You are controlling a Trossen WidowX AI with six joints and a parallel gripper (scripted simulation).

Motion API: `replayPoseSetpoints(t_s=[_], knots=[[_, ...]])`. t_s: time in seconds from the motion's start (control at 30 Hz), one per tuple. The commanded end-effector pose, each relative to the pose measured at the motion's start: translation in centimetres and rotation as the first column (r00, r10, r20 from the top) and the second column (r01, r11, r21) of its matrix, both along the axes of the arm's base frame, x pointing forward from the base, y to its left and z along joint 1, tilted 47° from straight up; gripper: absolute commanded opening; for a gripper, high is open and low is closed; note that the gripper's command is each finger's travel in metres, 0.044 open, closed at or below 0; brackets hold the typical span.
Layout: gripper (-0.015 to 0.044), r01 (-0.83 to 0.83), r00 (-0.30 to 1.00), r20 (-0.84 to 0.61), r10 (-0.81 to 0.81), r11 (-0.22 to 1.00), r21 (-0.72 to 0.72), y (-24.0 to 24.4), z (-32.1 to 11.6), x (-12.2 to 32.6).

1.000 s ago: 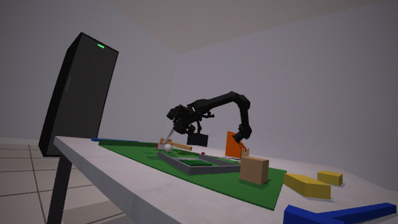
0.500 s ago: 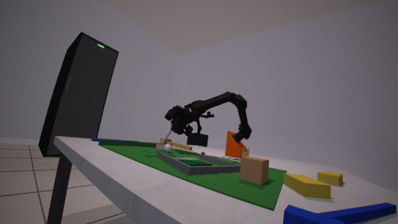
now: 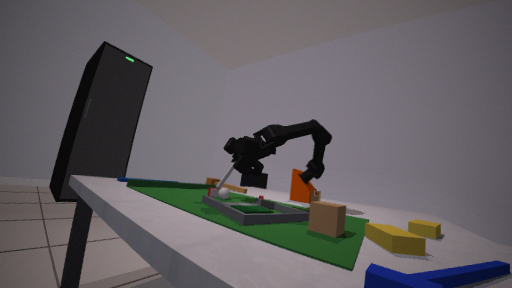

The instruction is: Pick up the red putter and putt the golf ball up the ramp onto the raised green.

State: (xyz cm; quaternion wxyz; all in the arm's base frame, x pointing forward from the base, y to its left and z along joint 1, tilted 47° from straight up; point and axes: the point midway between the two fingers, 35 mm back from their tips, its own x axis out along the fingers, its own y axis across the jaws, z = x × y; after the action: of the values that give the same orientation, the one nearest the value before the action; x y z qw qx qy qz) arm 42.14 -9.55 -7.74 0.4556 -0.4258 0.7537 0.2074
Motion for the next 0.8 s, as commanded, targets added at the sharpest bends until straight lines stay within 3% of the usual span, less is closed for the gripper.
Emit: replayPoseSetpoints(t_s=[0.0, 0.3, 0.77], knots=[[0.0, 0.016, 1.0, -0.009, -0.016, 1.0, -0.002, 0.4, 0.9, -0.1], [0.0, 0.016, 1.0, -0.009, -0.016, 1.0, -0.005, -3.8, 4.8, 0.1], [0.0, 0.03, 0.999, -0.012, -0.03, 1.0, 0.001, -3.9, 4.2, -0.1]])
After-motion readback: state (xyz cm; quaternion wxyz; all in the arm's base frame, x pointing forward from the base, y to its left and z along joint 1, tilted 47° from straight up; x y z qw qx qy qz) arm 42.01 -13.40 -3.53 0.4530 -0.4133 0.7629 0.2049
